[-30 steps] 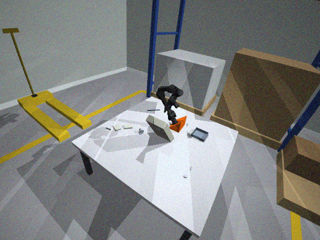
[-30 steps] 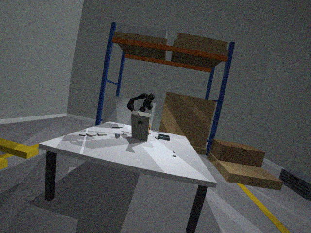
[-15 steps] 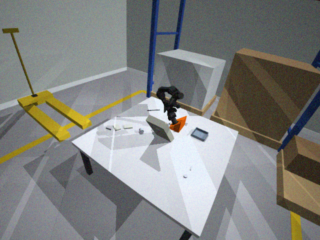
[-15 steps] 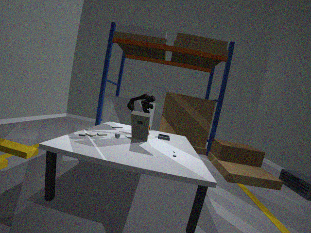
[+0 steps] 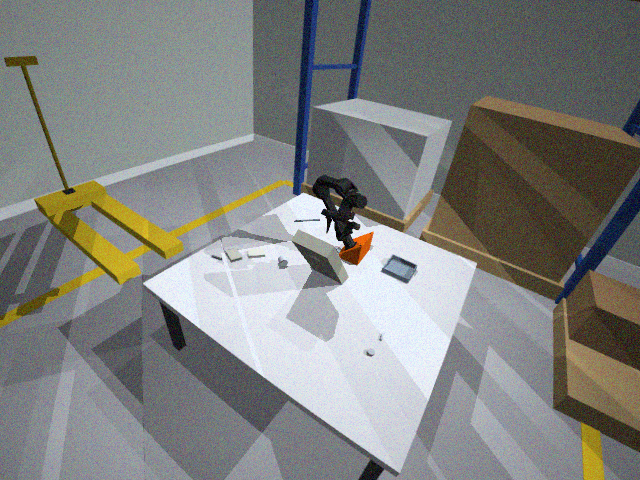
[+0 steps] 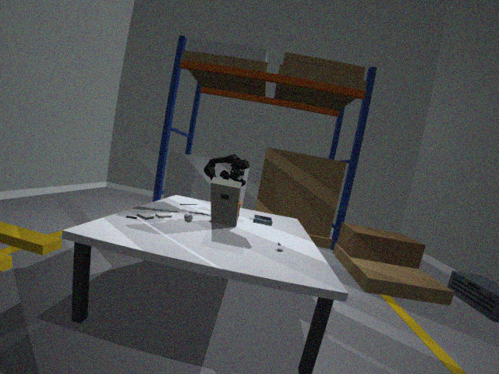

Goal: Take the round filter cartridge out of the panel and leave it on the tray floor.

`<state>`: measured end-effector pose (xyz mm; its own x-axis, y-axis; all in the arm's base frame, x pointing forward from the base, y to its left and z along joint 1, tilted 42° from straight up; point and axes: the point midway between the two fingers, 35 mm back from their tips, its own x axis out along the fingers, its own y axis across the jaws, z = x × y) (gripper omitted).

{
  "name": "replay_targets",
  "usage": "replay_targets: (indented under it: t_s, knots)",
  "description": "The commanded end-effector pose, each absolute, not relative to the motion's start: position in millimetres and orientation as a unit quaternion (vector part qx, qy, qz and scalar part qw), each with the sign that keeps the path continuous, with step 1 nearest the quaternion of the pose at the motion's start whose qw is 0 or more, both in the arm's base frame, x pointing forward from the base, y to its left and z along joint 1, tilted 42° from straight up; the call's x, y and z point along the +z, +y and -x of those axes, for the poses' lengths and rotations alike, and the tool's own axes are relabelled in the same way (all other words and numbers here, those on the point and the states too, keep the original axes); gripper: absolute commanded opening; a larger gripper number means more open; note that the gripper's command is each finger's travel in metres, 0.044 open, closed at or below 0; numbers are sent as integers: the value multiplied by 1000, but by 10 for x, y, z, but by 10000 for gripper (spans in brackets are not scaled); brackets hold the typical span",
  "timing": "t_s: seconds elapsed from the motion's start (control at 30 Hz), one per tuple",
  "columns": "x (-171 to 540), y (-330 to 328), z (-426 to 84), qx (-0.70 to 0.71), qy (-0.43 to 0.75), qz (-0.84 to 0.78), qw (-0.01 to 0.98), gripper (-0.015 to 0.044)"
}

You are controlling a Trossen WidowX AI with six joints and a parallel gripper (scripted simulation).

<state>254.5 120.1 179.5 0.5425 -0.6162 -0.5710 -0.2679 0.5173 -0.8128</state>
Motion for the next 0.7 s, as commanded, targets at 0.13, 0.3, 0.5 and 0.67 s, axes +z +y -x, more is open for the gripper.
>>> replay_targets:
  t_s: [0.13,0.3,0.5,0.67]
  knots:
    - [1553,991,-2346,-255,471,262,803,305]
    - [1546,985,-2351,-255,471,262,803,305]
    - [1486,928,-2396,-254,472,262,803,305]
    - [1435,877,-2434,-254,472,261,803,305]
